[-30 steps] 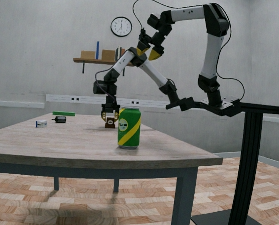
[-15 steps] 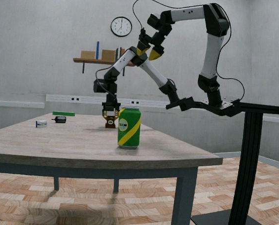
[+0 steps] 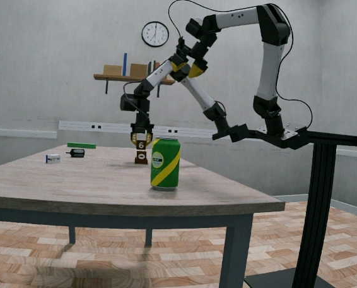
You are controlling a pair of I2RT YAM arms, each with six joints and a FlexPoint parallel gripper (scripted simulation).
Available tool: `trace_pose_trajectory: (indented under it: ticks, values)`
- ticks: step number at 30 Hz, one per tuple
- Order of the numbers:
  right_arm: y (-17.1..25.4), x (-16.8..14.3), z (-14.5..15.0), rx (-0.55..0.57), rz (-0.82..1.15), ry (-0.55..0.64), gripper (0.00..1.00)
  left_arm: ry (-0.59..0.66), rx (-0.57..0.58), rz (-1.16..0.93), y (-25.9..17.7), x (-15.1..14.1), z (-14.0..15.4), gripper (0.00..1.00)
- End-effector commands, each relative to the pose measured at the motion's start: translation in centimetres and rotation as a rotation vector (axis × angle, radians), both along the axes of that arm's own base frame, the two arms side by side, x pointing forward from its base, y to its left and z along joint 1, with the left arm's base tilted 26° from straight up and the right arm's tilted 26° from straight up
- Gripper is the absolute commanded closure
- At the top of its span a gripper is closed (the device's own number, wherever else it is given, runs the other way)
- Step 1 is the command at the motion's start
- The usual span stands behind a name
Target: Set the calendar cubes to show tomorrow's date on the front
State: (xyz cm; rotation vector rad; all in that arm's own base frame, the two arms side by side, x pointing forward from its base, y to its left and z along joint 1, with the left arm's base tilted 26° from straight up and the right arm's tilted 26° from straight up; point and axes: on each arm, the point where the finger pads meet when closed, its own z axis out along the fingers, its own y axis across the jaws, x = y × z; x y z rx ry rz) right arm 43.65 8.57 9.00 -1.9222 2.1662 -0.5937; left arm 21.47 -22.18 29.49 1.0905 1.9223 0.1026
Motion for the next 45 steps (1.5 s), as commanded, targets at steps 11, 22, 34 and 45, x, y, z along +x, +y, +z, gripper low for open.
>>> trace_pose_trajectory:
  ticks: [11,22,34,45]
  values:
    - [-2.2,0.2,2.3,0.164,-0.266,-0.106,0.69,-0.043,-0.034,-0.112,-3.1,1.1,2.1,0.0]
    - [-3.3,0.7,2.2,0.412,-0.717,-0.197,0.69,-0.05,-0.024,-0.145,-4.4,1.8,2.0,0.0]
    - [-5.4,1.2,2.1,0.707,-1.28,-0.289,0.69,-0.05,0.003,-0.211,-6.2,2.5,1.5,0.0]
    - [-8.3,0.8,1.0,0.89,-1.753,-0.36,0.69,-0.047,0.023,-0.263,-7.3,2.9,1.1,0.0]
